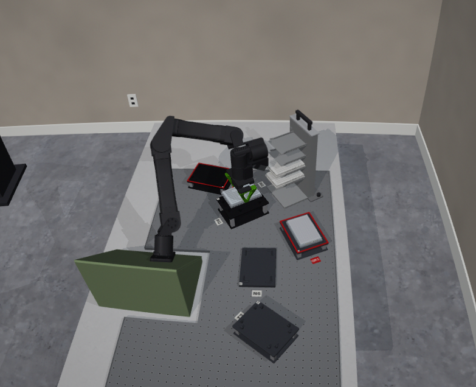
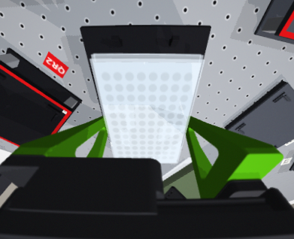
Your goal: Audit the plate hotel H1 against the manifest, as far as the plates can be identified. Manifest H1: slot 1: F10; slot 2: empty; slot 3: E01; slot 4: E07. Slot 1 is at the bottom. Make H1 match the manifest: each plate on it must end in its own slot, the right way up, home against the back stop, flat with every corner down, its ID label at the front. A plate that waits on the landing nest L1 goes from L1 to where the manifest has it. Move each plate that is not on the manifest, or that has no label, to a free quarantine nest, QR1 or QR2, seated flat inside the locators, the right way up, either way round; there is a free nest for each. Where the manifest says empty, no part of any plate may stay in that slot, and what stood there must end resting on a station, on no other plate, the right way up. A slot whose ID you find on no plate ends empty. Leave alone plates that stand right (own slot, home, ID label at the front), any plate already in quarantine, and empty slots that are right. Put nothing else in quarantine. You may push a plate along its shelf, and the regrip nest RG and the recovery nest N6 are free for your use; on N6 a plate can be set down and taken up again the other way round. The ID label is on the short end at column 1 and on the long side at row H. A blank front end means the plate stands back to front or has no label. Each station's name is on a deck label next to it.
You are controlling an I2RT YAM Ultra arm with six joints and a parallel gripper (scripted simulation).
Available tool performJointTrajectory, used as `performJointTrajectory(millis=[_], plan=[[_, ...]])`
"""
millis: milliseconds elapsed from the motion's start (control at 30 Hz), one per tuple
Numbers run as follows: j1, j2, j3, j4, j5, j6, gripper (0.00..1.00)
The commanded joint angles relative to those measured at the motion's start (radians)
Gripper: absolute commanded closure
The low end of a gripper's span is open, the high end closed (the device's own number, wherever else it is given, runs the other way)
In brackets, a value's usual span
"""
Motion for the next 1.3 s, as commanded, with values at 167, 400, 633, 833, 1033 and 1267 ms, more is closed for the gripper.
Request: performJointTrajectory(millis=[167, 400, 633, 833, 1033, 1267], plan=[[-0.03, -0.011, 0.036, -0.042, -0.009, -0.03, 0.14], [-0.047, -0.009, 0.056, -0.073, -0.015, -0.05, 0.14], [-0.066, -0.006, 0.079, -0.111, -0.021, -0.075, 0.14], [-0.077, -0.004, 0.093, -0.132, -0.024, -0.089, 0.14], [-0.095, -0.001, 0.115, -0.165, -0.029, -0.111, 0.14], [-0.12, 0.006, 0.147, -0.213, -0.036, -0.144, 0.14]])
